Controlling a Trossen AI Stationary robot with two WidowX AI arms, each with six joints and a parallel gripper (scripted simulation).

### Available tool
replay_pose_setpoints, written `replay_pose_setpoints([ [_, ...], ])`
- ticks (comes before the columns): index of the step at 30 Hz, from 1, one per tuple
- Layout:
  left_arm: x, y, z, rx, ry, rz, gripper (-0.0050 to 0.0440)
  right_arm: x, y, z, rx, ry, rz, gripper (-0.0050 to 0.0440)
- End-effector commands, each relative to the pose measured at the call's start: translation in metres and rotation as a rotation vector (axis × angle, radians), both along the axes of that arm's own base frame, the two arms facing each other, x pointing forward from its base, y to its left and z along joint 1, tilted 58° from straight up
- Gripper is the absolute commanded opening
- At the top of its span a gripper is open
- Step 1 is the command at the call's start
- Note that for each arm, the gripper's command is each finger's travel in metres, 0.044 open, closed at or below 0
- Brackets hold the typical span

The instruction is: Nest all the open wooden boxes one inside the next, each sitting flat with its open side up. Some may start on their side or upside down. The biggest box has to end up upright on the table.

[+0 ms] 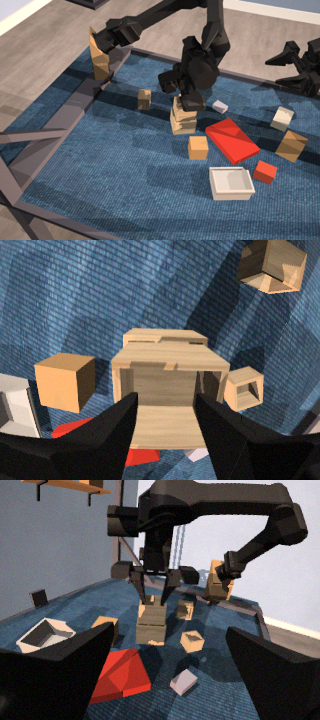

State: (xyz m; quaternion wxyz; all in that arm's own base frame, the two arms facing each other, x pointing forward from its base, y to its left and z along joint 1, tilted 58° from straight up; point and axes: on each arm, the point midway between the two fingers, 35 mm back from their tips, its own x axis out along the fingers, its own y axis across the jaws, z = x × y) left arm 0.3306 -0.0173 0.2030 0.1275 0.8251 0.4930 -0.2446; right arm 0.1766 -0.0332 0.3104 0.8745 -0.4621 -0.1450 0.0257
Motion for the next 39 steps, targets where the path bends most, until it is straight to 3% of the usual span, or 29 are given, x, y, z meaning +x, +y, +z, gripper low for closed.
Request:
replay_pose_setpoints([
  [1,0.0,0.002,0.002,-0.008,-0.011,-0.005,0.0265,0.0,0.0,0.0,0.003,0.002,0.001,0.04],
  [39,0.014,0.028,-0.015,-0.008,-0.012,-0.006,0.0265,0.0,0.0,0.0,0.003,0.002,0.001,0.04],
])
